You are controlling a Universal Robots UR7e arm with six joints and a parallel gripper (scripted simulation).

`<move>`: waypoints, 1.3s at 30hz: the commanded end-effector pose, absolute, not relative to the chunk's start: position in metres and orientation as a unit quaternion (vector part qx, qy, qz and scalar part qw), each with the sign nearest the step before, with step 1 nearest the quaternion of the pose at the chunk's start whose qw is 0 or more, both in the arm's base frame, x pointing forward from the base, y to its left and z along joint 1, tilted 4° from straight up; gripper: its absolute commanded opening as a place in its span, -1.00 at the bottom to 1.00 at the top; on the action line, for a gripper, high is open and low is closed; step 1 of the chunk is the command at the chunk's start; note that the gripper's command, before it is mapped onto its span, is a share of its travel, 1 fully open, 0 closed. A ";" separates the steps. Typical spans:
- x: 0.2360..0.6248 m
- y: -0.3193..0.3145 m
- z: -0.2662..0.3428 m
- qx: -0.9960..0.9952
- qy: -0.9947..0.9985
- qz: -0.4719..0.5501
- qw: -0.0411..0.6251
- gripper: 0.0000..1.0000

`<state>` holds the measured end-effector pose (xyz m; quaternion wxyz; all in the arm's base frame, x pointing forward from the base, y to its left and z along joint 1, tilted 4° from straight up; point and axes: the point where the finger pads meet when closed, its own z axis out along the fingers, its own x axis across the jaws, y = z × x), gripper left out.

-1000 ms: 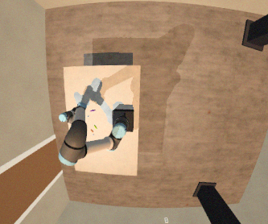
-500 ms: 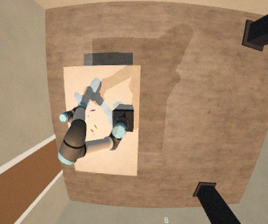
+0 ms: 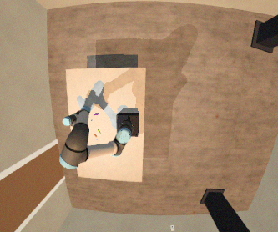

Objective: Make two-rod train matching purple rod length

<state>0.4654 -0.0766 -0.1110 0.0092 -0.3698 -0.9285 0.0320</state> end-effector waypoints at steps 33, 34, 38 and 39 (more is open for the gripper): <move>0.466 -0.077 -0.111 -0.370 -0.929 0.032 0.008 0.07; 0.466 -0.077 -0.111 -0.370 -0.929 0.032 0.008 0.07; 0.466 -0.077 -0.111 -0.370 -0.929 0.032 0.008 -0.52; 0.466 -0.077 -0.111 -0.370 -0.929 0.032 0.008 -0.52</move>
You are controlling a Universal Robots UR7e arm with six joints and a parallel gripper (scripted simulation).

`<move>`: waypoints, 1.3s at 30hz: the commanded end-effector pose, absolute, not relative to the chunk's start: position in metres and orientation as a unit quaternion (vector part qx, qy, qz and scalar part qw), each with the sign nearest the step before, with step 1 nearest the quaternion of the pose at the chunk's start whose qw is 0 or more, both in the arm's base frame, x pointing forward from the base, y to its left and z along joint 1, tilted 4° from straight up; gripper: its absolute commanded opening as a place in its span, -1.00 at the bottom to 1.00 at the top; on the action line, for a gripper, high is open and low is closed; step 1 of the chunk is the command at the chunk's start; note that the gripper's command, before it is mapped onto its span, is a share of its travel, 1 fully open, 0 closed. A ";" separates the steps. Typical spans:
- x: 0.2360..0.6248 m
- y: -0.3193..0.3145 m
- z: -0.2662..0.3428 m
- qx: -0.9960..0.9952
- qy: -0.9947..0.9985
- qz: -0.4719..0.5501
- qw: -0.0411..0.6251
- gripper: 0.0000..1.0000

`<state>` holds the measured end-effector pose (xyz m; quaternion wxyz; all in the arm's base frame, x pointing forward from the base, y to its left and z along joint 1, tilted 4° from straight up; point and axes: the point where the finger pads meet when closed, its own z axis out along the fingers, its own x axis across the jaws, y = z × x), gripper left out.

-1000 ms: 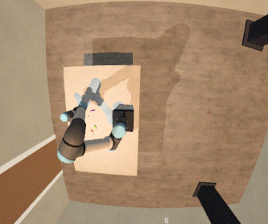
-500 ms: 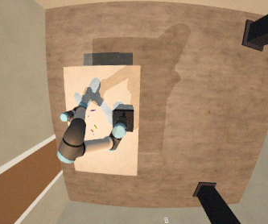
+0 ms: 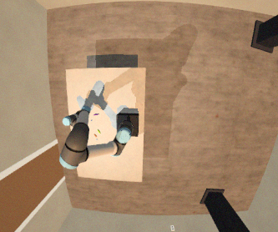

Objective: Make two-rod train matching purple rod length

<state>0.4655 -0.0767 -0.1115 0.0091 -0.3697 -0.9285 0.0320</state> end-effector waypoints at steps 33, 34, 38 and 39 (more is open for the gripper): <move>0.466 -0.077 -0.109 -0.370 -0.929 0.032 0.008 -0.52; 0.466 -0.077 -0.108 -0.370 -0.929 0.032 0.008 -0.52; 0.466 -0.076 -0.103 -0.370 -0.929 0.032 0.008 -0.52; 0.466 -0.076 -0.100 -0.370 -0.929 0.032 0.008 -0.52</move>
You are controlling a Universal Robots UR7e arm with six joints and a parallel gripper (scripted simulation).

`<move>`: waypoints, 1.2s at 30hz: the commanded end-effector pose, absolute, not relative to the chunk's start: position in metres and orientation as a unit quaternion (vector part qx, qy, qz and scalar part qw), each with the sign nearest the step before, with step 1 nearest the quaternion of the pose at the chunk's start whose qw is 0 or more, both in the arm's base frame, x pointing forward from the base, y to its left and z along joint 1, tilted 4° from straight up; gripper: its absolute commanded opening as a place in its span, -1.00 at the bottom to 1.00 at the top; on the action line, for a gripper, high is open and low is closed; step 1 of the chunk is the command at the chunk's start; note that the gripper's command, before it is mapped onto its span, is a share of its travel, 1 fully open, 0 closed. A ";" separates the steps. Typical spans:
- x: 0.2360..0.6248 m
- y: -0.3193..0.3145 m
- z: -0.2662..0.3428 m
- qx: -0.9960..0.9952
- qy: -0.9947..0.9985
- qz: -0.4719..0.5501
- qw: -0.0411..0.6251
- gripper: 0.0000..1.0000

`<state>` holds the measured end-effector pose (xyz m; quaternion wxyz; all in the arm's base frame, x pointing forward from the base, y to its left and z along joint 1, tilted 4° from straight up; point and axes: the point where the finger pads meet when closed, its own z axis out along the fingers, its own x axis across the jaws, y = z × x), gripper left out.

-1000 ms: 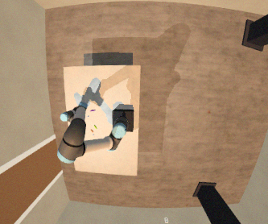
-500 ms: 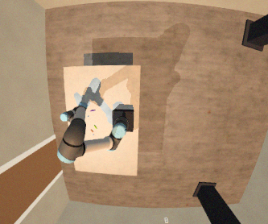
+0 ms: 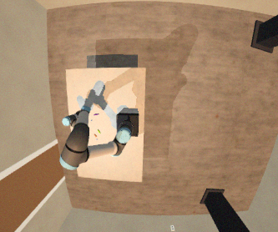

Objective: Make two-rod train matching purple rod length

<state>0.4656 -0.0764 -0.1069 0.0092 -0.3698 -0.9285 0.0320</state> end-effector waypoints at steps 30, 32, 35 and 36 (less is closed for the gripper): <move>0.470 -0.071 -0.011 -0.370 -0.929 0.032 0.008 -0.52; 0.470 -0.071 -0.011 -0.370 -0.929 0.032 0.008 -0.52; 0.465 -0.076 -0.011 -0.376 -0.926 0.032 0.008 -0.52; 0.460 -0.081 -0.010 -0.384 -0.923 0.032 0.008 -0.52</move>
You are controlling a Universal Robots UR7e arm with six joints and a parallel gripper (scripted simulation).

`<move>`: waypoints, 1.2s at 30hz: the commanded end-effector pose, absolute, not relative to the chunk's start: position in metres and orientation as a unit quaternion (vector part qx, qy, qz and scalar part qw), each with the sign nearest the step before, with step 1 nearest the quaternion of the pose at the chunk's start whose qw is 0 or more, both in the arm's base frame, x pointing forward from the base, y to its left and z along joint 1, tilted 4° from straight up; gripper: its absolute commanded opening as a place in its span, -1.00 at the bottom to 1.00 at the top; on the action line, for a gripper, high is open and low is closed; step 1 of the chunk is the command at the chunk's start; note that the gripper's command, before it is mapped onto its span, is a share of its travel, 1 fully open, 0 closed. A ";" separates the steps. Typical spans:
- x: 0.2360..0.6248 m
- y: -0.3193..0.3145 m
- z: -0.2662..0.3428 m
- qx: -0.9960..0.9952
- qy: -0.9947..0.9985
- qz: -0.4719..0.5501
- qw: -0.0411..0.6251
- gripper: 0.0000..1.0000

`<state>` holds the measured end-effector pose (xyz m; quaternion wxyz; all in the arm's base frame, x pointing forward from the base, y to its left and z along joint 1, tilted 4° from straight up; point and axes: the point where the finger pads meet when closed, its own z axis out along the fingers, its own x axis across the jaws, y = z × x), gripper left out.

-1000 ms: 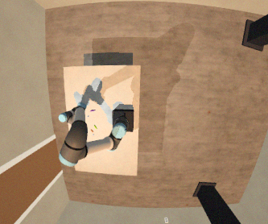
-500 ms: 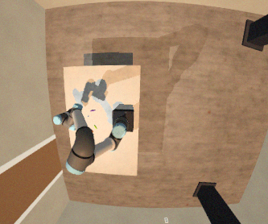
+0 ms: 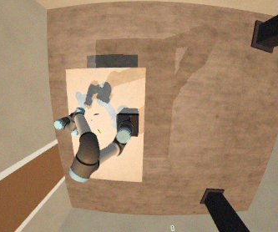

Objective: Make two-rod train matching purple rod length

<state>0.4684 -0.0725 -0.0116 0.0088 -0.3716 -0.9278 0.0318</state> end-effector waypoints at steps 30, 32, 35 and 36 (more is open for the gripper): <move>0.373 -0.144 -0.005 -0.499 -0.866 0.033 0.004 -0.52; 0.373 -0.144 -0.009 -0.499 -0.866 0.033 0.004 -0.52; 0.372 -0.144 -0.016 -0.499 -0.866 0.033 0.004 -0.52; 0.372 -0.144 -0.020 -0.499 -0.866 0.033 0.004 -0.52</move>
